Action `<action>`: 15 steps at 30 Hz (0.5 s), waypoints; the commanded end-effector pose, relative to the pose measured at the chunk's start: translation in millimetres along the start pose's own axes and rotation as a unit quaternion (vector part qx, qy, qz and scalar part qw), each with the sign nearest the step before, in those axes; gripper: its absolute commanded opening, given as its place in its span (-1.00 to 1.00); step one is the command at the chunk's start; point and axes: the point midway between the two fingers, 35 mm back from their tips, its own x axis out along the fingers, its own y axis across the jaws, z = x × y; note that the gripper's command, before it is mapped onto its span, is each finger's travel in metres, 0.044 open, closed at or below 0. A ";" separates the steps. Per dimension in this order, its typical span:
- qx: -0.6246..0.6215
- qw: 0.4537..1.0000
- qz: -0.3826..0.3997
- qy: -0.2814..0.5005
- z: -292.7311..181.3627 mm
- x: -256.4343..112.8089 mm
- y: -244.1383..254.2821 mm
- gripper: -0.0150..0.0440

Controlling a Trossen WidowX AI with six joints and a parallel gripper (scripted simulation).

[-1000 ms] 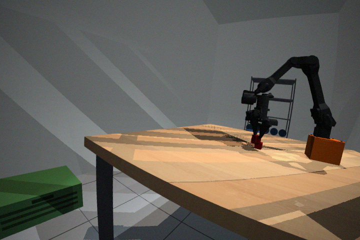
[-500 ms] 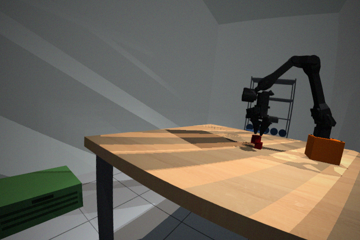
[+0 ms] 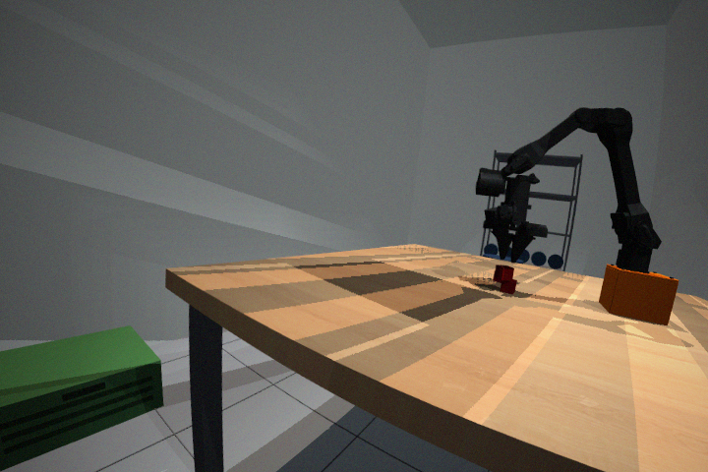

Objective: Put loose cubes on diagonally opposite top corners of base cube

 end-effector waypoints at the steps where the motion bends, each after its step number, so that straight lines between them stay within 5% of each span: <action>1: 0.000 1.000 -0.002 -0.005 1.8 -3.7 -0.6 0.20; 6: -0.016 1.000 0.000 -0.004 -3.8 -4.7 -11.8 0.41; 15: -0.119 0.993 -0.004 -0.011 -41.1 -28.5 -77.3 0.41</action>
